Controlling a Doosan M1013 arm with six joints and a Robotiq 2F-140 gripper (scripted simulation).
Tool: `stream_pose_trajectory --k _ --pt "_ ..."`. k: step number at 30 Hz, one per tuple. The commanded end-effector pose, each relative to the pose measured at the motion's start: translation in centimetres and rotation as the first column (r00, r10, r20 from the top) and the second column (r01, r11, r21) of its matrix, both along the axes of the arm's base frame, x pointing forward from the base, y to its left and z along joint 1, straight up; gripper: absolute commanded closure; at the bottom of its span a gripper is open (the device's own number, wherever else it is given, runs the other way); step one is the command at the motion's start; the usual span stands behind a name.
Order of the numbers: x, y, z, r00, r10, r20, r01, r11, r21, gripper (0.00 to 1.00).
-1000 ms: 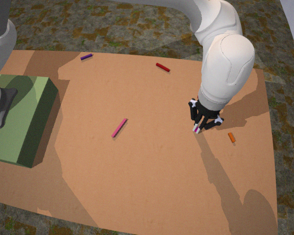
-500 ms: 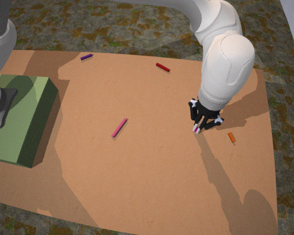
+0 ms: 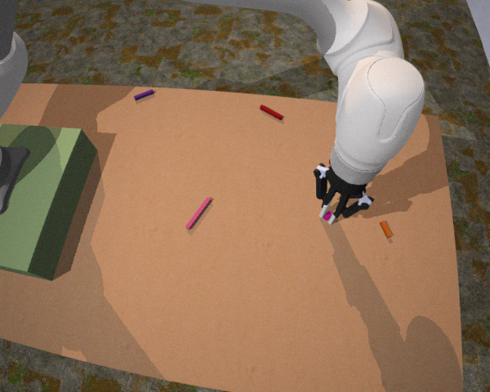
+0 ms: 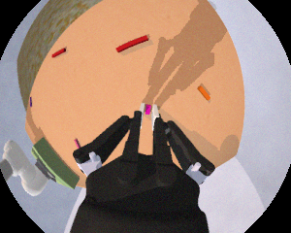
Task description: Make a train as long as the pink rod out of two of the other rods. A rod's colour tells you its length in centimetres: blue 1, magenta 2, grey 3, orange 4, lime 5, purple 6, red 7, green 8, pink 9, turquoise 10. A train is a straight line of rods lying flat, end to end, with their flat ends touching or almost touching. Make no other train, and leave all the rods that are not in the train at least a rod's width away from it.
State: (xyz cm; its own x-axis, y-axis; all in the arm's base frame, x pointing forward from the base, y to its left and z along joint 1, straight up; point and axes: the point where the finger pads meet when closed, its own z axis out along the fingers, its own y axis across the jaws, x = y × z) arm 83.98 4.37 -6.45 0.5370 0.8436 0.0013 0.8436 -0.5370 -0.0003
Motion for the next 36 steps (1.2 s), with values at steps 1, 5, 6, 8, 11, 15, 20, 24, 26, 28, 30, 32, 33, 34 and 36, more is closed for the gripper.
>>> stream_pose_trajectory --k 1,5,6,8,11,15,20,24,26,28,30,32,33,34,36 --pt "0.0 -0.3 -0.3 1.000 0.007 0.001 -0.007 1.000 -0.002 0.79" --pt "0.0 -0.3 -0.3 1.000 0.007 0.001 -0.007 1.000 -0.002 0.77" --pt "0.0 -0.3 -0.3 1.000 0.007 0.001 -0.007 1.000 -0.002 0.77" --pt "0.0 -0.3 -0.3 1.000 0.007 0.001 -0.007 1.000 -0.002 0.77" --pt "0.0 -0.3 -0.3 1.000 0.007 0.001 -0.007 1.000 -0.002 0.77" --pt "0.0 -0.3 0.0 1.000 0.007 0.001 -0.007 1.000 -0.002 0.77" --pt "0.0 -0.3 0.7 1.000 0.007 0.001 -0.007 1.000 -0.002 0.77" --pt "0.0 -0.3 2.4 1.000 0.007 0.001 -0.007 1.000 -0.002 0.77" --pt "0.0 -0.3 3.5 1.000 0.007 0.001 -0.007 1.000 -0.002 0.77" --pt "0.0 -0.3 4.6 1.000 0.007 0.001 -0.007 1.000 -0.002 0.77" --pt "0.0 -0.3 5.7 1.000 0.007 0.001 -0.007 1.000 -0.002 0.77" --pt "0.0 -0.3 6.7 1.000 0.007 0.001 -0.007 1.000 -0.002 0.77" --pt "0.0 -0.3 7.1 1.000 0.007 0.001 -0.007 1.000 -0.002 0.77" --pt "0.0 -0.3 7.1 1.000 0.007 0.001 -0.007 1.000 -0.002 0.77" --pt "0.0 -0.3 7.5 1.000 0.007 0.001 -0.007 1.000 -0.002 0.77"
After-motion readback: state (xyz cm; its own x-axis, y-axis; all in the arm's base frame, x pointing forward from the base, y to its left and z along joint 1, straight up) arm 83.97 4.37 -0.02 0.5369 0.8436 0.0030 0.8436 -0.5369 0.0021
